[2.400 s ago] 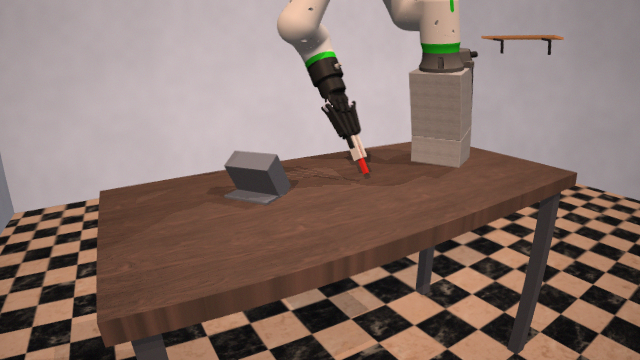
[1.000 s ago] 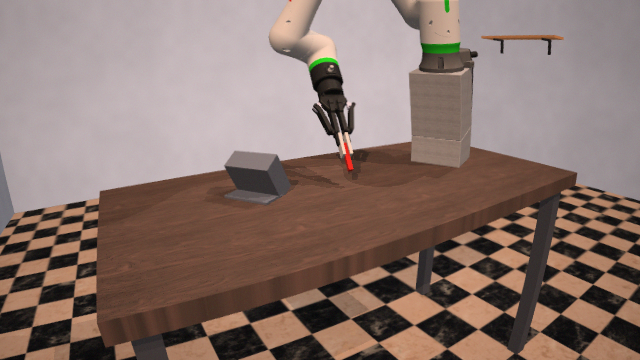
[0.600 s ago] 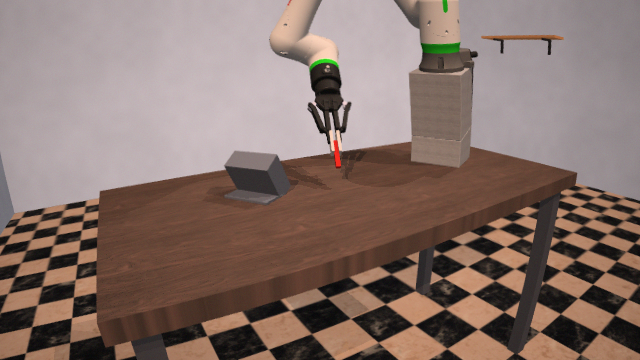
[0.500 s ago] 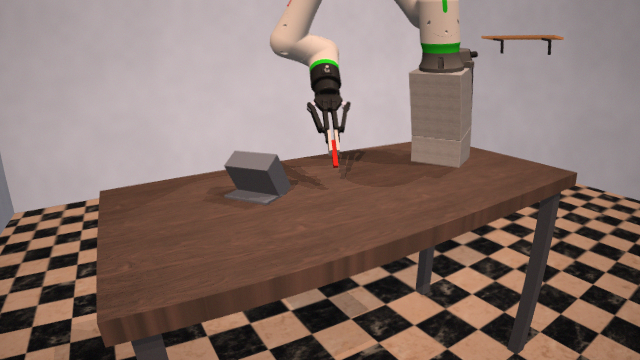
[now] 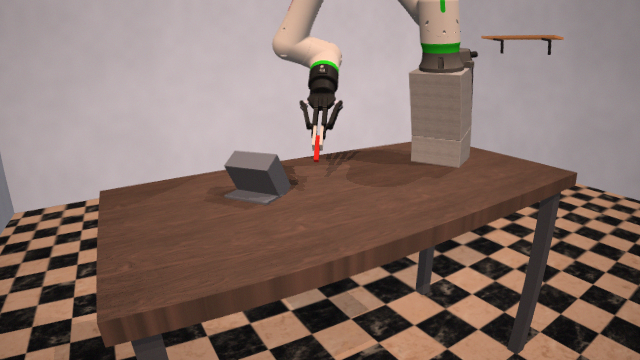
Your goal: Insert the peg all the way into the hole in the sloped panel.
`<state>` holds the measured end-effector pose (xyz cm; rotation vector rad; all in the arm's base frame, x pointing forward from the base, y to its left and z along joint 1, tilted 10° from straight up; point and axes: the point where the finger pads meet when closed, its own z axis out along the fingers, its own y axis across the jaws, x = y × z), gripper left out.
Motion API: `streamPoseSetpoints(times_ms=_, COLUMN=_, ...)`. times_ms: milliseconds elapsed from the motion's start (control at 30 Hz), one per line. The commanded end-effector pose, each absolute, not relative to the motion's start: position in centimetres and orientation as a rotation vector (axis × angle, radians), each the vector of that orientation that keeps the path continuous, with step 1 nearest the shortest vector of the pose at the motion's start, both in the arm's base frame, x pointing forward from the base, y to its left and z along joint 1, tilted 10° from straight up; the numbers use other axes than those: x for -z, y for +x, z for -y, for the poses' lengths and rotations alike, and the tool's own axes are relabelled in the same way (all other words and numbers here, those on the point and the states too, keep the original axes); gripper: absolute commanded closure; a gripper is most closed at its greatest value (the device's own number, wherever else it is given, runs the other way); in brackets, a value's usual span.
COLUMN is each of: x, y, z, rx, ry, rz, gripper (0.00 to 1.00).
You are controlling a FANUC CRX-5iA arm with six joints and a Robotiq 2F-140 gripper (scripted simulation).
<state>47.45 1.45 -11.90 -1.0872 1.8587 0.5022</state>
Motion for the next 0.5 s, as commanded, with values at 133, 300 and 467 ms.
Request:
streamPoseSetpoints(times_ms=133, x=11.2, y=49.0, z=0.2, rx=-0.484, ry=-0.963, rz=-1.864, gripper=1.00)
streamPoseSetpoints(times_ms=300, x=10.6, y=50.1, z=1.6, rx=-0.467, ry=-0.873, rz=-1.865, gripper=1.00)
streamPoseSetpoints(times_ms=467, x=10.2, y=50.7, z=2.6, rx=-0.456, ry=-0.819, rz=-1.863, gripper=1.00)
